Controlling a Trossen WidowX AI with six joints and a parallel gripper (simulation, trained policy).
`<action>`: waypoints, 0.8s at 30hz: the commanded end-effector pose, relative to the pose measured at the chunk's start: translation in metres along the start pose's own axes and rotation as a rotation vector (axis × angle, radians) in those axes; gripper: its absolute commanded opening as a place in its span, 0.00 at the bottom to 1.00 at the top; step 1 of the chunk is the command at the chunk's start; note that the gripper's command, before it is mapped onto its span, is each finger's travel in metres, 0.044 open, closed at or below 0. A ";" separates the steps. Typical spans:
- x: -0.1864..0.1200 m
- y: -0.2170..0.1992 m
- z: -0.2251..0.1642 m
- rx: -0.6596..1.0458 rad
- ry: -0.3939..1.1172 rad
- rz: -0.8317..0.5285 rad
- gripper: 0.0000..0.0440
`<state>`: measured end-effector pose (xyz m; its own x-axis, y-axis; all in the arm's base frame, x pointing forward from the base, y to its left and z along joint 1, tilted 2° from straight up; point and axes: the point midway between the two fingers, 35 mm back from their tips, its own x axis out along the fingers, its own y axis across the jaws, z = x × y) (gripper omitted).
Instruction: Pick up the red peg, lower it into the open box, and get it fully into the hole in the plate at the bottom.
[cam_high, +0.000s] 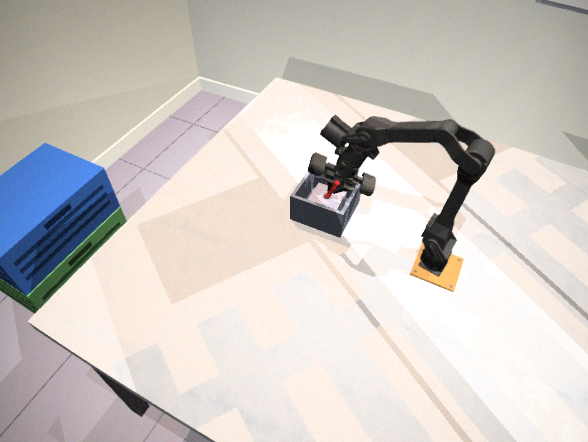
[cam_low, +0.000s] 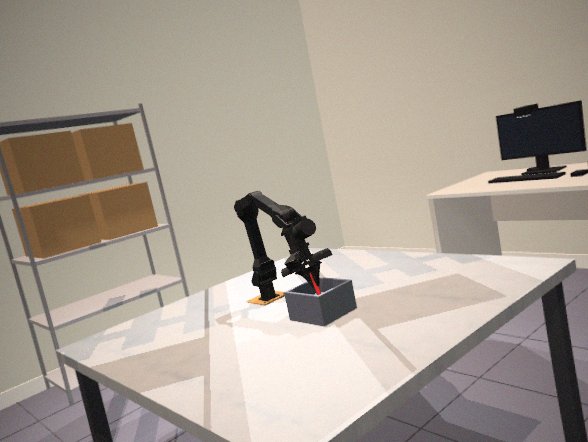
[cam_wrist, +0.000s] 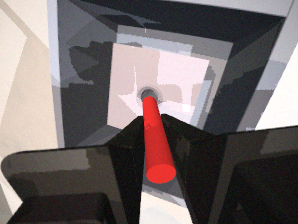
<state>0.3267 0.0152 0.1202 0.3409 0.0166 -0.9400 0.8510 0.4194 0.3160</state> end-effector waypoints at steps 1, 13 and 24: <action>0.009 0.002 0.003 -0.014 0.007 -0.015 0.09; 0.024 0.001 0.005 -0.059 0.024 -0.097 0.38; 0.017 0.011 0.003 -0.130 0.028 -0.118 0.33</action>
<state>0.3412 0.0166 0.1038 0.2282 -0.0090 -0.9736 0.8360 0.5143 0.1912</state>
